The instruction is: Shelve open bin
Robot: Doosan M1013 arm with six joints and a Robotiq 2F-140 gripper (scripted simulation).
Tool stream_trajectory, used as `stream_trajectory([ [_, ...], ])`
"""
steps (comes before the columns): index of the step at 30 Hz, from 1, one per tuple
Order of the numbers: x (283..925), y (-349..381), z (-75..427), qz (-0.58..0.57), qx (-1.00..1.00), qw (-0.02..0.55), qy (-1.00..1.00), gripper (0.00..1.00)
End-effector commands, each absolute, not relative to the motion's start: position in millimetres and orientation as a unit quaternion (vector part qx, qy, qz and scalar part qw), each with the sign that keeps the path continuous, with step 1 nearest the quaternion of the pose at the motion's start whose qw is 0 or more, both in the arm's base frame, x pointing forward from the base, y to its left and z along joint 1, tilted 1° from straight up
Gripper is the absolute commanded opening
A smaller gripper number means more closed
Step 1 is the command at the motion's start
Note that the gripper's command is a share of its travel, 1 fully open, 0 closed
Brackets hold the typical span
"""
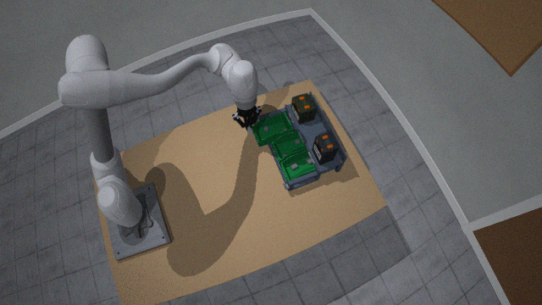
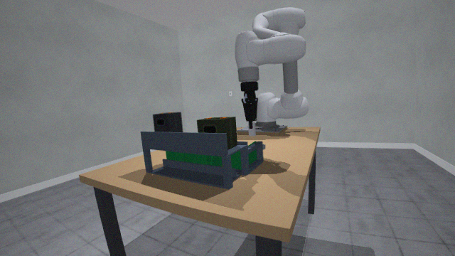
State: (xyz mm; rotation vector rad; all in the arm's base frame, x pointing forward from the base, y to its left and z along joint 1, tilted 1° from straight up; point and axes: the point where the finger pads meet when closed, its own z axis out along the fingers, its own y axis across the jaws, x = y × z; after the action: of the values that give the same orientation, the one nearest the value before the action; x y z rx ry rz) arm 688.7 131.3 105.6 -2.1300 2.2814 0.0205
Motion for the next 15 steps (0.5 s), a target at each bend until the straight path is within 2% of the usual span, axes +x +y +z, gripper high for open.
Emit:
stream_trajectory([
  [1,689,132,95,0.007,-0.682,0.010,0.731,0.00],
  [15,689,133,57,0.007,-0.682,0.010,0.731,0.00],
])
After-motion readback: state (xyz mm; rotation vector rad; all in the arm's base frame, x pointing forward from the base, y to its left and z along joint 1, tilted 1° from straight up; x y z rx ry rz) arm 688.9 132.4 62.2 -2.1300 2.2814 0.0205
